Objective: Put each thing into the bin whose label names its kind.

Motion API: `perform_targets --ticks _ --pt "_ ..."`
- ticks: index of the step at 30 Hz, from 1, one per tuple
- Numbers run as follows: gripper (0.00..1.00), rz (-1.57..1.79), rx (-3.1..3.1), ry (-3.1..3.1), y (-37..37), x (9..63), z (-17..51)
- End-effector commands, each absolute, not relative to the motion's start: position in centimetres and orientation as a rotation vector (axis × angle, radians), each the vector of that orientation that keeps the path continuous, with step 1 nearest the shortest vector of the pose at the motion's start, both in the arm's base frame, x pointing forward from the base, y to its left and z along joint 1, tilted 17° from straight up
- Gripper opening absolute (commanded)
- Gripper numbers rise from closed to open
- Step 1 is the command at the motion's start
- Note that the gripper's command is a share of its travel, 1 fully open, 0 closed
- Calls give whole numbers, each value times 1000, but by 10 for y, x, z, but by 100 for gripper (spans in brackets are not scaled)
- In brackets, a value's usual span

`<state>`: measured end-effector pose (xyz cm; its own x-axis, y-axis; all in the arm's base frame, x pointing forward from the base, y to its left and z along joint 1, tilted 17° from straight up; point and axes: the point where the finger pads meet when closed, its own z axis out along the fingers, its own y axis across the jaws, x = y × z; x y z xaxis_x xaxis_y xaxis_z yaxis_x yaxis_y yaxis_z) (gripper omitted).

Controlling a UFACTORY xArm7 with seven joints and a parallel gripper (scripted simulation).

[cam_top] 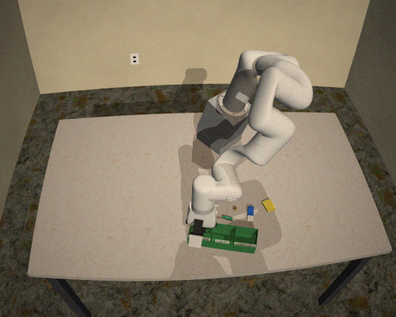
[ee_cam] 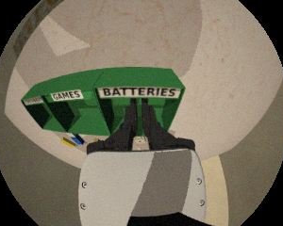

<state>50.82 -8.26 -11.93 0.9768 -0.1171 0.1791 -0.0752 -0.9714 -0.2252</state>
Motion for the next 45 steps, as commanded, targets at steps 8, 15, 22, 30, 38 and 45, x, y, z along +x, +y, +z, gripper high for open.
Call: perform_targets --ticks 8,15,22,30,38,45 --pt "7 -287 -2907 145 -84 510 -118" --pt "7 -288 -2907 145 -84 510 -118" --pt "7 -287 -2907 145 -84 509 -115" --pt "7 -287 -2907 145 -87 507 -105" --pt "7 -287 -2906 145 -88 505 -97" --pt "7 -287 -2906 145 -91 503 -86"
